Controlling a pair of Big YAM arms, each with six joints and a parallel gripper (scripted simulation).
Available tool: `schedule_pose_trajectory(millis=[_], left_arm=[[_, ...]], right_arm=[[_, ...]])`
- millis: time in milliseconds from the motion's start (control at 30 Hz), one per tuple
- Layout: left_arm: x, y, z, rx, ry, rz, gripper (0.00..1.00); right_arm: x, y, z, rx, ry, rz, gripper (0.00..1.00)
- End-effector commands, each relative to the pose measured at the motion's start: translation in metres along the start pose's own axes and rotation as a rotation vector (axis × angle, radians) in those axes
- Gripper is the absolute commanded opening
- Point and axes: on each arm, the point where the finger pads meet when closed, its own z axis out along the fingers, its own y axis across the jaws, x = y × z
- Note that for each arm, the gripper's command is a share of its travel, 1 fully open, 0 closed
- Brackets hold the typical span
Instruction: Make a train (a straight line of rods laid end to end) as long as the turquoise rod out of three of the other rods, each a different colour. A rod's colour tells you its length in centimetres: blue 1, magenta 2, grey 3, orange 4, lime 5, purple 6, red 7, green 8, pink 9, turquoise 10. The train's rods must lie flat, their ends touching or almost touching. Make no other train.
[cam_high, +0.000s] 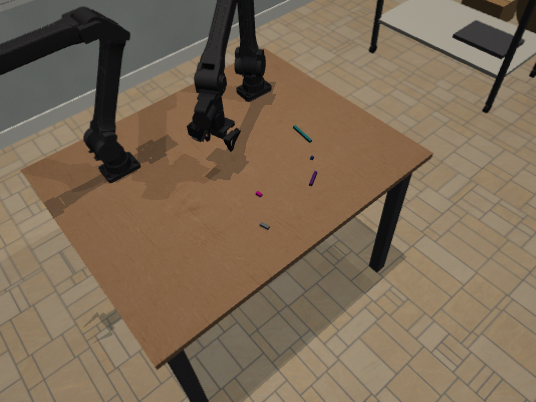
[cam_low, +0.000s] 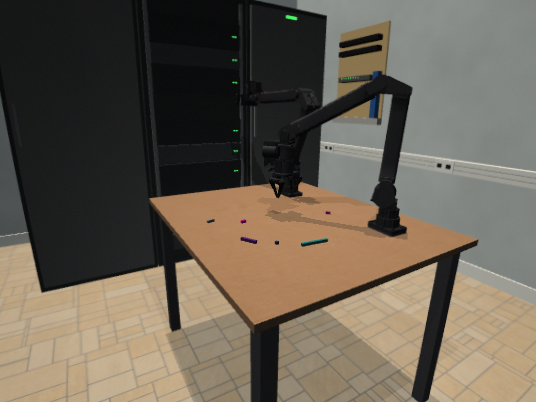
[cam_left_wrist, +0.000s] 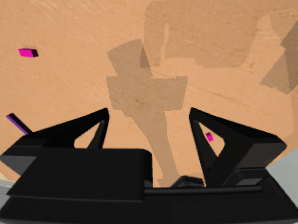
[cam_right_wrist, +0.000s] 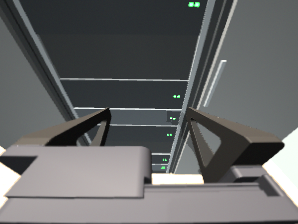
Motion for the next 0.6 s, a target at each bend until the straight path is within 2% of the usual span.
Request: schedule_pose_trajectory(millis=[0, 133, 167, 567], left_arm=[[-0.020, 0.020, -0.008, 0.002, -0.015, 0.167, 1.00], [-0.020, 0.029, -0.008, 0.001, -0.015, 0.218, 1.00], [-0.020, 0.040, -0.007, 0.000, -0.014, 0.280, 1.00], [-0.018, 0.094, -0.005, -0.005, -0.012, 0.582, 1.00]], right_arm=[[-0.012, -0.009, -0.004, 0.019, -0.035, 0.012, 1.00], [-0.012, -0.009, -0.004, 0.019, -0.035, 0.012, 1.00], [-0.012, -0.009, -0.004, 0.019, -0.035, 0.012, 1.00], [-0.012, -0.009, -0.004, 0.019, -0.035, 0.012, 1.00]])
